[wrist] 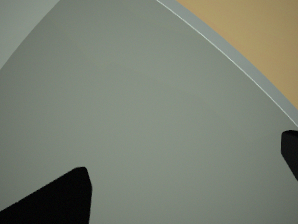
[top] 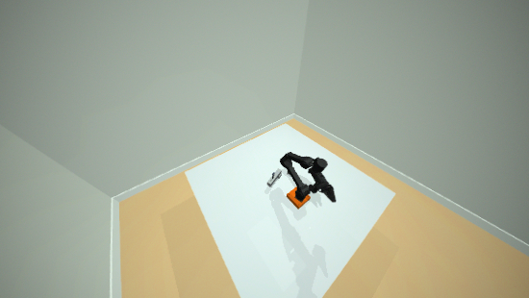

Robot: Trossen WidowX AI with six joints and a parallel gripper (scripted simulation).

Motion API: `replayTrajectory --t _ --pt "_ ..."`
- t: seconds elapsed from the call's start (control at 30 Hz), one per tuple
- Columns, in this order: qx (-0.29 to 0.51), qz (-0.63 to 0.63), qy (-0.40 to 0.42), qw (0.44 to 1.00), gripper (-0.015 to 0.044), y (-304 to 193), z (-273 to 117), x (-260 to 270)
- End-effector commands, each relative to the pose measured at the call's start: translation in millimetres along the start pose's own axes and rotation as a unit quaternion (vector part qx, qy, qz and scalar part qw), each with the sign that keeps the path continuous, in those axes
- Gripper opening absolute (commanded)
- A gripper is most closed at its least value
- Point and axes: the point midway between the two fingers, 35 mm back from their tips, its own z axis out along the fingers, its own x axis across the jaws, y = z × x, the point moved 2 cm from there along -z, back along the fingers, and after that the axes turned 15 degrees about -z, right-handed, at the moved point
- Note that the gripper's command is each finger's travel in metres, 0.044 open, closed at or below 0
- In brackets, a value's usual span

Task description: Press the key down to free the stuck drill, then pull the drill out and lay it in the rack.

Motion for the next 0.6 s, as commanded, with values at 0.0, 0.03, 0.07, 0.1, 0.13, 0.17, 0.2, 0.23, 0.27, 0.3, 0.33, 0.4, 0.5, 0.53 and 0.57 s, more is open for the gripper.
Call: replayTrajectory --t 0.0,0.03,0.07,0.1,0.13,0.17,0.2,0.23,0.27,0.3,0.33,0.4,0.5,0.53,0.57 --pt "0.000 0.000 0.000 1.000 0.0374 0 0 0" --pt "0.000 0.000 0.000 1.000 0.0347 0 0 0" --pt "0.000 0.000 0.000 1.000 0.0321 0 0 0" --pt "0.000 0.000 0.000 1.000 0.0295 0 0 0" --pt "0.000 0.000 0.000 1.000 0.0269 0 0 0" --pt "0.000 0.000 0.000 1.000 0.0242 0 0 0" --pt "0.000 0.000 0.000 1.000 0.0216 0 0 0" --pt "0.000 0.000 0.000 1.000 0.0190 0 0 0" --pt "-0.004 -0.003 0.000 1.000 0.0164 1 1 0" --pt "-0.018 -0.012 -0.001 1.000 0.0137 5 3 1" --pt "-0.039 -0.026 -0.004 0.999 0.0111 12 5 2" --pt "-0.091 -0.059 -0.013 0.994 0.0059 29 11 5" --pt "-0.166 -0.103 -0.036 0.980 0.0000 56 17 9" --pt "-0.189 -0.115 -0.046 0.974 0.0000 65 17 10" --pt "-0.212 -0.127 -0.057 0.967 0.0000 75 18 11"
